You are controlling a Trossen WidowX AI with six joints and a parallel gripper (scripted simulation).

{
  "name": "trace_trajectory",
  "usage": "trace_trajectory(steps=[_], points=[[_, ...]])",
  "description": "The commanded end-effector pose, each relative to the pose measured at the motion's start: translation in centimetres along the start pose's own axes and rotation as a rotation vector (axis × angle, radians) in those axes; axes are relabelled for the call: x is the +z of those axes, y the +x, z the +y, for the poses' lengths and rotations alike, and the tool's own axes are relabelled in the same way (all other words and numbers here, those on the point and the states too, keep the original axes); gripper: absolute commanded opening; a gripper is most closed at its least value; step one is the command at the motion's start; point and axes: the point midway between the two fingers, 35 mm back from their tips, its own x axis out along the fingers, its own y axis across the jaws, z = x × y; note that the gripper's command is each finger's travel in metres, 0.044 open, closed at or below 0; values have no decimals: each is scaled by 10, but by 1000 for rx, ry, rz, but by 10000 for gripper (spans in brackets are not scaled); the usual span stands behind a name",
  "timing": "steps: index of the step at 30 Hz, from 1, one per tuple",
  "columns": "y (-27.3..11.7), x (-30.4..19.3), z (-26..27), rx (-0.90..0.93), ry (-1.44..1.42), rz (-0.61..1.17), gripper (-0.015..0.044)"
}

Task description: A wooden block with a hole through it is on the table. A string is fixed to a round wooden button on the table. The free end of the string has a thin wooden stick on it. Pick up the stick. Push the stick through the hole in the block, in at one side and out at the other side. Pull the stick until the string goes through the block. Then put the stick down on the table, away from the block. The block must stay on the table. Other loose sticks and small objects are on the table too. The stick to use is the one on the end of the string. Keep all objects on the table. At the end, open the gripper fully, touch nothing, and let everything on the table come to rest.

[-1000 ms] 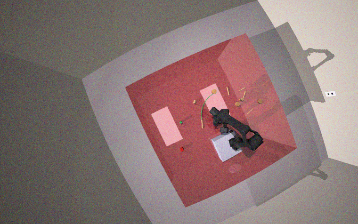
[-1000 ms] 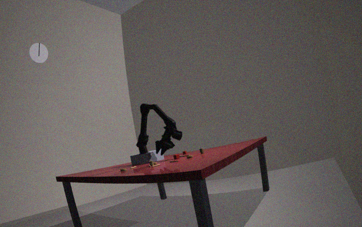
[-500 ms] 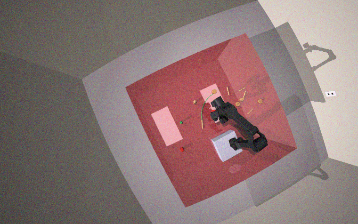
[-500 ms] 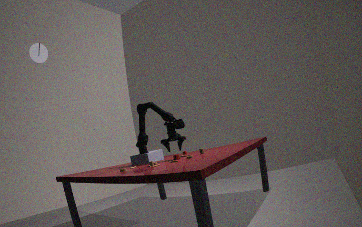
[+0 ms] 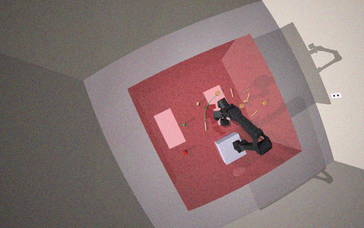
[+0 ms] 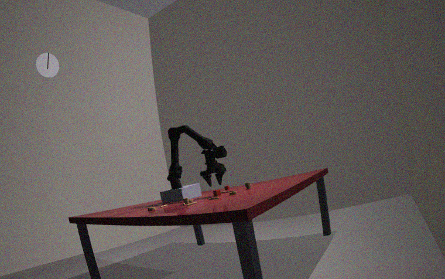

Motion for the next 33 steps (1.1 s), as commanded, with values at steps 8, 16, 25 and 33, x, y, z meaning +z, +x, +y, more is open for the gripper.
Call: trace_trajectory(steps=[8, 16, 25, 33], points=[[-7, 0, 0, 0, 1055, -6, 440], [-11, 0, 0, 3, 1829, -5, 440], [-14, -1, 1, 4, 2419, -5, 440], [-17, -1, 1, 6, 2944, -3, 440]])
